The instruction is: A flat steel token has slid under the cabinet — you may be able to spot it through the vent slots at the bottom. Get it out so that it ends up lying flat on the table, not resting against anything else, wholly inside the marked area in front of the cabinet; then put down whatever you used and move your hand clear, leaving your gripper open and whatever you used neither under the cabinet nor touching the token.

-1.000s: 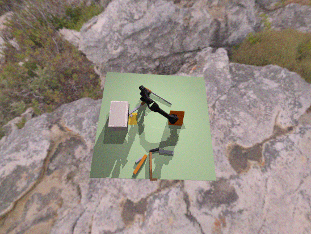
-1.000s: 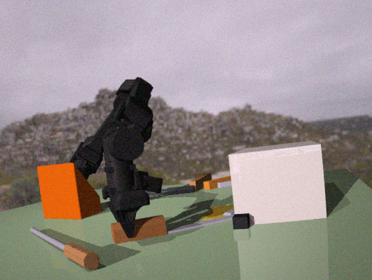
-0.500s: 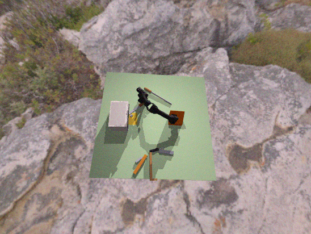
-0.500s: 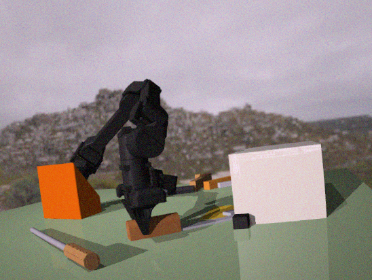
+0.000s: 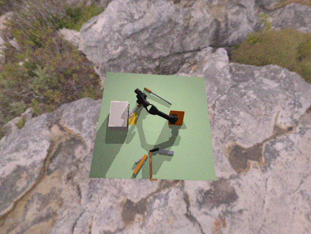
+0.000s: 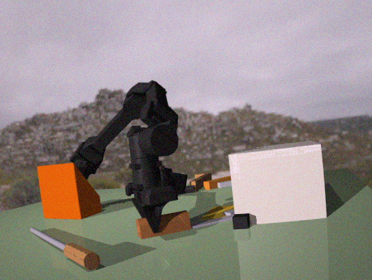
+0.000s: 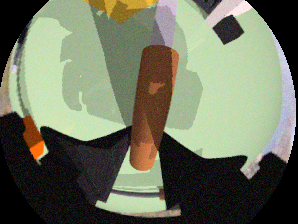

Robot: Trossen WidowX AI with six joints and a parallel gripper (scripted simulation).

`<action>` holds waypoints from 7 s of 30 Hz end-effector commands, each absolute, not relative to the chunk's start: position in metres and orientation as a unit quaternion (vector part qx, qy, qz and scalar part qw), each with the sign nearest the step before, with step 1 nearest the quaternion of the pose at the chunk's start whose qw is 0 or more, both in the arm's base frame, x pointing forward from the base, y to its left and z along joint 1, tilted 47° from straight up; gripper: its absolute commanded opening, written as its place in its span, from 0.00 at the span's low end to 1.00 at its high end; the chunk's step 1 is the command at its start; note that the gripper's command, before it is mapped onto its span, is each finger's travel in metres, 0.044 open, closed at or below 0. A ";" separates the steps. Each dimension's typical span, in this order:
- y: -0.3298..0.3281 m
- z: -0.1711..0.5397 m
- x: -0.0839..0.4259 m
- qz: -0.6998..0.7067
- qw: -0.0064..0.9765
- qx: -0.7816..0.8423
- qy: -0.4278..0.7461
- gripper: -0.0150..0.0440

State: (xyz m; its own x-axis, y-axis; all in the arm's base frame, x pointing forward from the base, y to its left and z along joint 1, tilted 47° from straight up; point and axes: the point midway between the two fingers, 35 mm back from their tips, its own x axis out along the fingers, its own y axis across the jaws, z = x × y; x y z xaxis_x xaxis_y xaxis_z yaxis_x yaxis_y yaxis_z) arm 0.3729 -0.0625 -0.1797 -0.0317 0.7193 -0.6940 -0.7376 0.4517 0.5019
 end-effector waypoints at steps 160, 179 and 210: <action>-0.101 -0.217 0.304 0.523 0.697 -0.014 0.491 0.48; -0.102 -0.216 0.303 0.523 0.696 -0.011 0.492 0.25; -0.135 -0.244 0.265 0.522 0.696 -0.012 0.492 0.25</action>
State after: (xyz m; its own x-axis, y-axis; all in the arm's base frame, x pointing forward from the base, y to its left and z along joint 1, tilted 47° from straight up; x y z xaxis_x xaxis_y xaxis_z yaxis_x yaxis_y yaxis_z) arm 0.2690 -0.1275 -0.2405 -0.0385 0.7178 -0.6951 -0.7366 0.4497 0.5052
